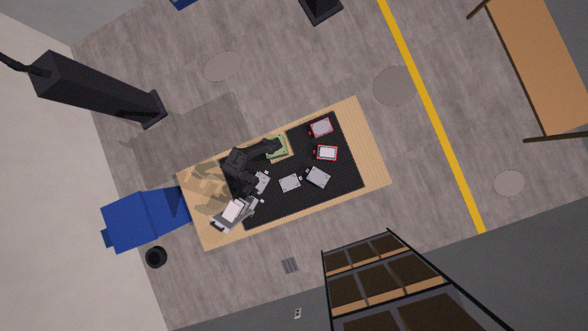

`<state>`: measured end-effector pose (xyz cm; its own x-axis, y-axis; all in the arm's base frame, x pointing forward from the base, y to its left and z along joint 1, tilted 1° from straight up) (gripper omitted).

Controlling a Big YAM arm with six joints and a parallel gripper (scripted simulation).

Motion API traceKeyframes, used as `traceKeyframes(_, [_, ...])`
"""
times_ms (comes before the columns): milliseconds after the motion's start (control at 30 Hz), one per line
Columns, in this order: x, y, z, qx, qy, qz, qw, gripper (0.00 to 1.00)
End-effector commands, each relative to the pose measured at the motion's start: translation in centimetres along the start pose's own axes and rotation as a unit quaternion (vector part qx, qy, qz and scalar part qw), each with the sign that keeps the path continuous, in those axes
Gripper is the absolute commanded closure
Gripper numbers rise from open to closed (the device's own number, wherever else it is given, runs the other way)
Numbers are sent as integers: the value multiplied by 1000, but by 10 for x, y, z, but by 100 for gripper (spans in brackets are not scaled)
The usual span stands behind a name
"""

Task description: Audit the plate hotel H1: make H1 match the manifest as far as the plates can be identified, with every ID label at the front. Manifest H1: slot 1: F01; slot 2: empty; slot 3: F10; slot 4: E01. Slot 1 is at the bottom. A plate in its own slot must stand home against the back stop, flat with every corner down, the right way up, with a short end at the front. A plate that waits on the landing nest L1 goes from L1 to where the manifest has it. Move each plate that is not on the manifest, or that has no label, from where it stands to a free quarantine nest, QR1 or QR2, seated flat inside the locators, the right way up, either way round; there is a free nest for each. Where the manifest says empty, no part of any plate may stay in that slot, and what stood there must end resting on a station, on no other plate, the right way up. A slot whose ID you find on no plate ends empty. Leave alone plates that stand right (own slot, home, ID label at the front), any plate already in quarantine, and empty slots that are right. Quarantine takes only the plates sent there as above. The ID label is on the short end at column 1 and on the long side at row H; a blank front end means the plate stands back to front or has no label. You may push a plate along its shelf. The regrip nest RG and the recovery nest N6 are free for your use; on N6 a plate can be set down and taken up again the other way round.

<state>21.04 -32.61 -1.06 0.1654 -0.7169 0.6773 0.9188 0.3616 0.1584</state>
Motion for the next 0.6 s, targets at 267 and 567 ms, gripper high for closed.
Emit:
traceKeyframes(267, [19, 0, -14, 0, -10, 2, 1000, 100])
traceKeyframes(567, [23, 1, -17, 0, -10, 2, 1000, 100])
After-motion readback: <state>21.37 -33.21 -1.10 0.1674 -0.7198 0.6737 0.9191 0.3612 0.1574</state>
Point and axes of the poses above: the point where the finger pads meet when closed, its own z axis back along the fingers, its own y axis across the jaws, x = y × z, the point moved 9 cm from there along z, back along the fingers, and after that the axes turned 12 degrees about -z, right-handed, at the moved point
